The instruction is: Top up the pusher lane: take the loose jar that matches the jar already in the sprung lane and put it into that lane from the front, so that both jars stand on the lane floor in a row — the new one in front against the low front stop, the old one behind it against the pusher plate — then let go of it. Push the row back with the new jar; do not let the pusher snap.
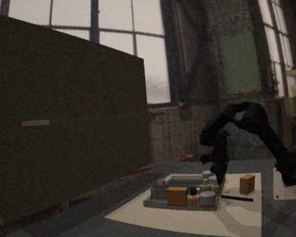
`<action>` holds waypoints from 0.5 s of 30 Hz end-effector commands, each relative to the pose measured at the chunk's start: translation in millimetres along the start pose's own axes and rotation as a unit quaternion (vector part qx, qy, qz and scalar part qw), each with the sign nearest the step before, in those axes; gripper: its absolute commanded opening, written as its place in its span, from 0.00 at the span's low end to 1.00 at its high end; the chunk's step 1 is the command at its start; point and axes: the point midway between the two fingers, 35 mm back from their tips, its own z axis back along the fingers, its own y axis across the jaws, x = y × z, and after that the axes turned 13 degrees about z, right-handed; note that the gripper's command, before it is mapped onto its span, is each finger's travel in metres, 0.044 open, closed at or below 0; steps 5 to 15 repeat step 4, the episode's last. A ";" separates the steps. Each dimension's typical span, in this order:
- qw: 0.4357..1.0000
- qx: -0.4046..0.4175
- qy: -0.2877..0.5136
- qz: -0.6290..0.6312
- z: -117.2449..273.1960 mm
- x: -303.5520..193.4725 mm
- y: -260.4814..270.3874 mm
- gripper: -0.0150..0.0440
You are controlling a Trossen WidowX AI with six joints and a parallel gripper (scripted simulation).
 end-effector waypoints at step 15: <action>1.000 0.000 0.003 -0.001 -0.4 -26.1 4.8 0.77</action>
